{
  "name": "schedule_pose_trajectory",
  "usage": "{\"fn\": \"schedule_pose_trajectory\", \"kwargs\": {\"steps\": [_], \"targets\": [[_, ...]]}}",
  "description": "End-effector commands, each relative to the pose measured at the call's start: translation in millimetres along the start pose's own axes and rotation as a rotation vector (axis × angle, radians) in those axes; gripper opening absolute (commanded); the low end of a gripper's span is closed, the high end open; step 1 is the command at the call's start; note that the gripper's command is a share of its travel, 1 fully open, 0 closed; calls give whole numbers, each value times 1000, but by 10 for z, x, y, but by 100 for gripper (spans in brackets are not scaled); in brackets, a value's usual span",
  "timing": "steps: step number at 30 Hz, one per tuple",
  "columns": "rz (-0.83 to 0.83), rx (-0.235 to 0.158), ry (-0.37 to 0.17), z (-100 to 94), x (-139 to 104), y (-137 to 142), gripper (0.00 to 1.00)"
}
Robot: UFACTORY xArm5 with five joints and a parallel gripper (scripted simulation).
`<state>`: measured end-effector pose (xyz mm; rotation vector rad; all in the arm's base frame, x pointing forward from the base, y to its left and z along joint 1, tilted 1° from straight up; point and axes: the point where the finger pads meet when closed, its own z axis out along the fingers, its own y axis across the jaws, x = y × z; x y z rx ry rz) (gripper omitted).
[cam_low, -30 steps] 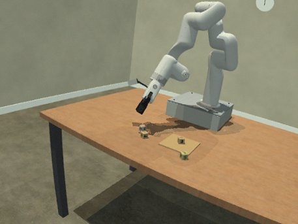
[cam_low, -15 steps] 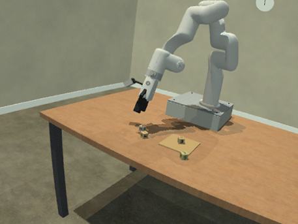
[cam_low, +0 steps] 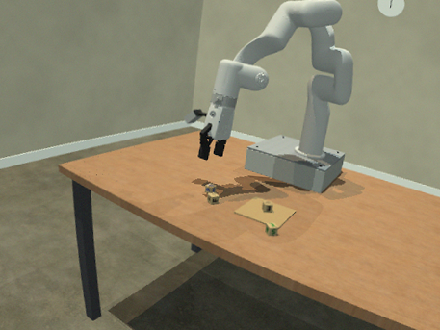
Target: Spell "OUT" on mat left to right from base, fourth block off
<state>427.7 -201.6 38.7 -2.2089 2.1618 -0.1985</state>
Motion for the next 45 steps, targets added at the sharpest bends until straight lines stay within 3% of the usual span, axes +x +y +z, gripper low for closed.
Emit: {"fn": "schedule_pose_trajectory", "kwargs": {"steps": [1,7,28,45], "targets": [[99,-80,-35,-152,-43,23,100],[155,-123,-50,-257,-75,51,100],[178,-125,-49,-256,-77,53,100],[651,-136,-19,-108,-78,59,100]]}}
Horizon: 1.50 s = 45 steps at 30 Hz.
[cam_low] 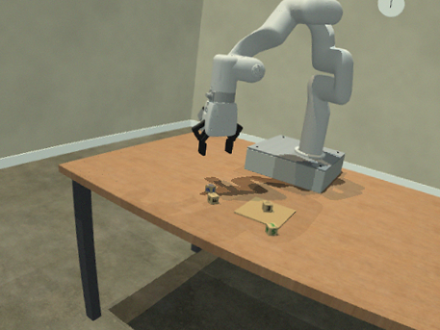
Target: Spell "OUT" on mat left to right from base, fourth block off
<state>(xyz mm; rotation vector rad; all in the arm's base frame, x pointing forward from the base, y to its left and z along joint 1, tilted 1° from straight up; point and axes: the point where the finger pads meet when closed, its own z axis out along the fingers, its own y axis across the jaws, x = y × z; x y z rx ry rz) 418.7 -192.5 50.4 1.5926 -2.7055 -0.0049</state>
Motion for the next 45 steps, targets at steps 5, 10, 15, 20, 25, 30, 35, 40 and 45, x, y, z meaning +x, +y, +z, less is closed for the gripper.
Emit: {"fn": "schedule_pose_trajectory", "kwargs": {"steps": [5,10,15,20,25,30,35,40,45], "targets": [[247,5,-1,60,-1,-21,100],[388,5,-1,104,0,-24,100],[472,4,-1,130,0,-26,100],[637,4,-2,181,0,-28,100],[779,4,-2,226,1,-29,100],[920,4,-2,270,1,-30,100],[1036,4,-3,306,2,-30,100],[1164,4,-3,346,3,-30,100],[1201,4,-3,357,3,-30,100]]}}
